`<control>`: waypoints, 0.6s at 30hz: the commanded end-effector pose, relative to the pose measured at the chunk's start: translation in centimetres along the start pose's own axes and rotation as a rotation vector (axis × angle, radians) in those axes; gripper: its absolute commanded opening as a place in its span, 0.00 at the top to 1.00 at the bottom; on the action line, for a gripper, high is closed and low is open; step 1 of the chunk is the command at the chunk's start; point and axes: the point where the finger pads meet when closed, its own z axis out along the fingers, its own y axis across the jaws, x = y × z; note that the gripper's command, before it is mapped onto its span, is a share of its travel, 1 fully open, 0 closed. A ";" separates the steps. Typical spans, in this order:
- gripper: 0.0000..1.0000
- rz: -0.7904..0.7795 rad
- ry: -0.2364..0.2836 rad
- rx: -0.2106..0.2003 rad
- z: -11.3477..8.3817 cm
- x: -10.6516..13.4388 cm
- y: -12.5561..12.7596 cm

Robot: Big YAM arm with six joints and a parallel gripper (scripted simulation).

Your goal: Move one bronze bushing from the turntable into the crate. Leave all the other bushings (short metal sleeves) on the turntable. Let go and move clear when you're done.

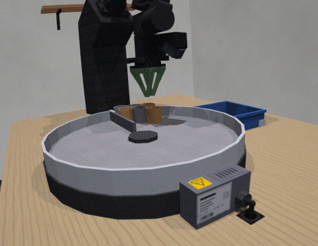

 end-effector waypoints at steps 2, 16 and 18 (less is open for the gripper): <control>0.81 -0.007 0.013 -0.016 1.0 0.7 0.8; 0.81 -0.005 0.013 -0.016 1.0 0.9 1.0; 0.81 -0.005 0.013 -0.016 1.0 0.9 1.0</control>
